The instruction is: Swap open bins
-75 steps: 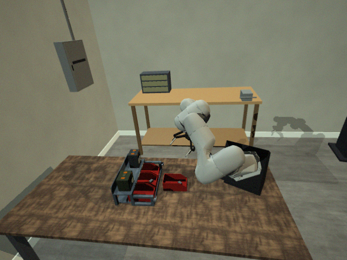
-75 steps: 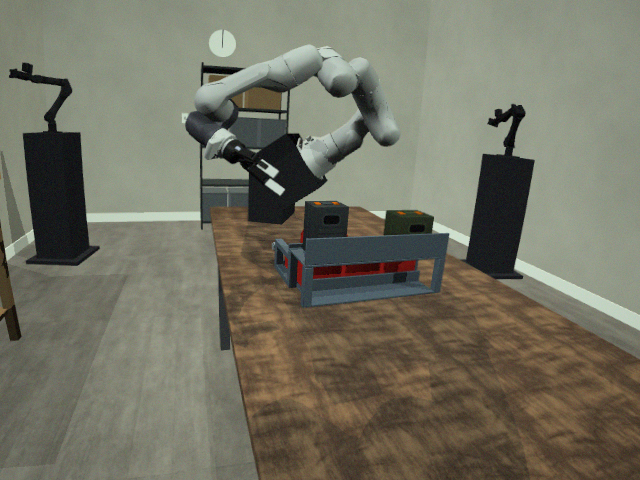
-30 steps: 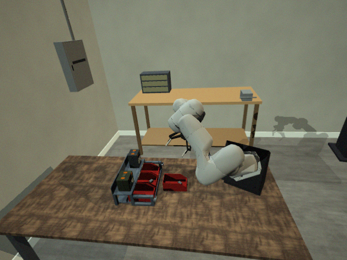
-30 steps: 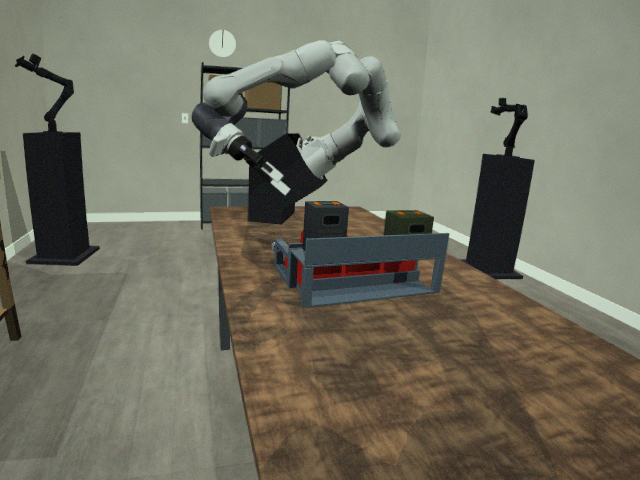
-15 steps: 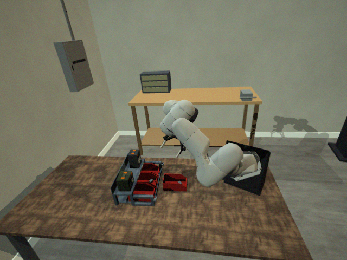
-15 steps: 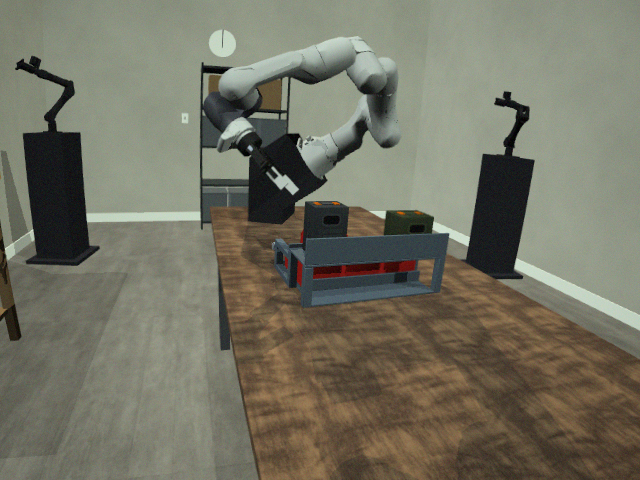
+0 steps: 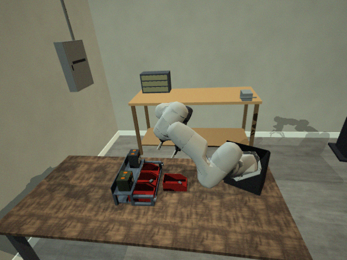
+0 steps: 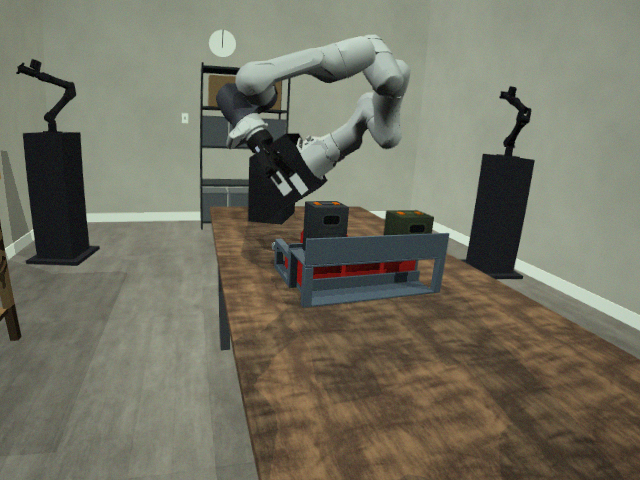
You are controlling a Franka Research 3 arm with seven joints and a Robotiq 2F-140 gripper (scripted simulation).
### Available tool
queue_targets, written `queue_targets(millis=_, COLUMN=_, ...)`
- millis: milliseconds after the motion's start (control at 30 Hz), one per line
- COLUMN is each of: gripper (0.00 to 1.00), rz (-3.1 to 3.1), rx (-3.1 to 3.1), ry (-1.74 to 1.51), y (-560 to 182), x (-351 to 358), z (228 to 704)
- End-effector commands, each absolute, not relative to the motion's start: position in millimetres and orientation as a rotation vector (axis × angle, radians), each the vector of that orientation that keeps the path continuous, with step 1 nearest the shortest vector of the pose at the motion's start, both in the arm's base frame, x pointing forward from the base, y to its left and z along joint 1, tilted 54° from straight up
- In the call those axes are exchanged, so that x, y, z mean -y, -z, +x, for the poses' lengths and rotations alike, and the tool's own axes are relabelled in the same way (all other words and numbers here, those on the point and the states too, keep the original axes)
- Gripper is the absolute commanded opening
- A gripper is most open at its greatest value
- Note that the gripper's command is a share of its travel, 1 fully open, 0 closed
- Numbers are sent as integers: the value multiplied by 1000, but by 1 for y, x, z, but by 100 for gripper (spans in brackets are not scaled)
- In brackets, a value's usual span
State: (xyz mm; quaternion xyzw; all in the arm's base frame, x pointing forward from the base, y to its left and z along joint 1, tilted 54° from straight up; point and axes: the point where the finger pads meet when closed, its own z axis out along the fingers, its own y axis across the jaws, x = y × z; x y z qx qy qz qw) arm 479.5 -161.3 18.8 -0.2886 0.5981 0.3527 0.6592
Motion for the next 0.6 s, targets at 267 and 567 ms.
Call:
queue_targets(millis=267, gripper=100, rz=-535, rx=-1540, ry=-934, y=-28, x=158, z=497)
queue_targets(millis=567, gripper=100, rz=-521, rx=-1567, ry=-948, y=-31, x=156, z=500)
